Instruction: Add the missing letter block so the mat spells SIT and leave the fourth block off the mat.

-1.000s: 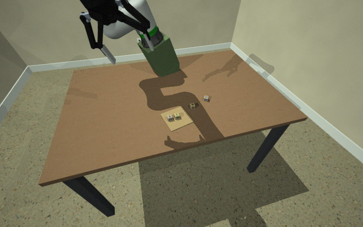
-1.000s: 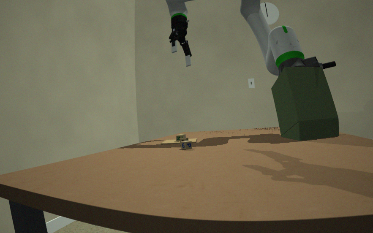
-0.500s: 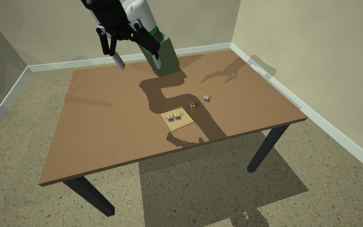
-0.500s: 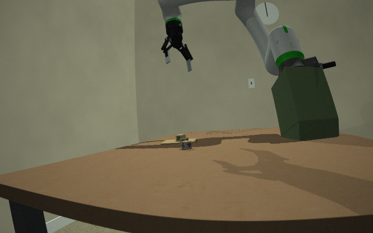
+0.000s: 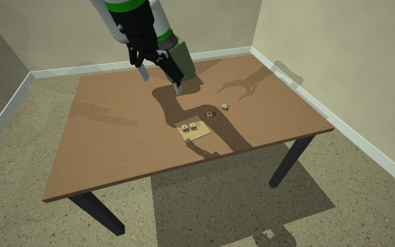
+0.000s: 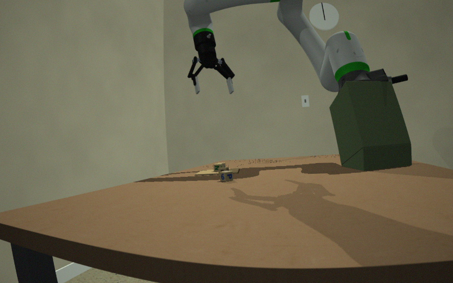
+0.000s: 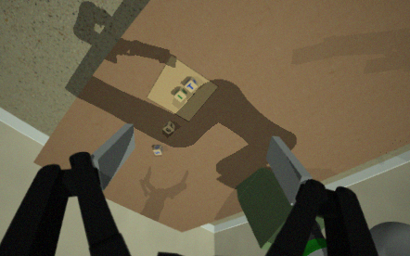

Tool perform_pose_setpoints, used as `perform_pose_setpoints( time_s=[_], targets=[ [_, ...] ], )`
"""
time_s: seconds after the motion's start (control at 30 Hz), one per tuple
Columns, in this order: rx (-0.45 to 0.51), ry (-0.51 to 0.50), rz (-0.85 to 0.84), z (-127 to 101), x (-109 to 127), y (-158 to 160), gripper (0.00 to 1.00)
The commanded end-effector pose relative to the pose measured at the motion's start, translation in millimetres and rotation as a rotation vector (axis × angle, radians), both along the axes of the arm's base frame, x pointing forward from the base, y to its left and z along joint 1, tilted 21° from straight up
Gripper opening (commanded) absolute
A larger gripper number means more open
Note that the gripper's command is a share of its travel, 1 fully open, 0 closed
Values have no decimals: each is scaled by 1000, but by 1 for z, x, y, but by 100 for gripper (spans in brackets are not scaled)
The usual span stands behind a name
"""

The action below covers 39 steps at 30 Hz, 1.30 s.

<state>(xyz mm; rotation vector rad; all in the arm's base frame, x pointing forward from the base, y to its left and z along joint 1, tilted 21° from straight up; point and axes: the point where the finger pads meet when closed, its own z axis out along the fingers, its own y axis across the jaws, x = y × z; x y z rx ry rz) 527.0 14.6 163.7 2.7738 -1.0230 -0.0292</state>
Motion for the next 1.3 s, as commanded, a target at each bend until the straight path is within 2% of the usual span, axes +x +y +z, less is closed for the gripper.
perform_pose_setpoints(
  time_s=[0.0, 0.07, 0.27, 0.33, 0.37, 0.67, 0.7, 0.77, 0.8, 0.9, 0.97, 1.03, 1.1, 1.2, 1.27],
  targets=[
    [-50, -15, -129, -20, 4, 3, 100],
    [-56, -18, -146, -23, 4, 3, 100],
    [-121, -47, -318, -51, 7, 7, 100],
    [-121, -47, -318, -51, 7, 7, 100],
    [-148, -63, -388, -62, 8, 9, 100],
    [-217, -112, -565, -93, 9, 14, 100],
    [-238, -130, -619, -102, 10, 15, 100],
    [-241, -133, -627, -103, 10, 15, 100],
    [-262, -154, -684, -113, 10, 17, 100],
    [-270, -162, -704, -117, 10, 17, 100],
    [-301, -197, -789, -132, 9, 19, 100],
    [-304, -200, -796, -133, 9, 20, 100],
    [-330, -234, -872, -146, 9, 22, 100],
    [-339, -247, -897, -151, 8, 22, 100],
    [-365, -287, -977, -165, 7, 24, 100]
  ],
)
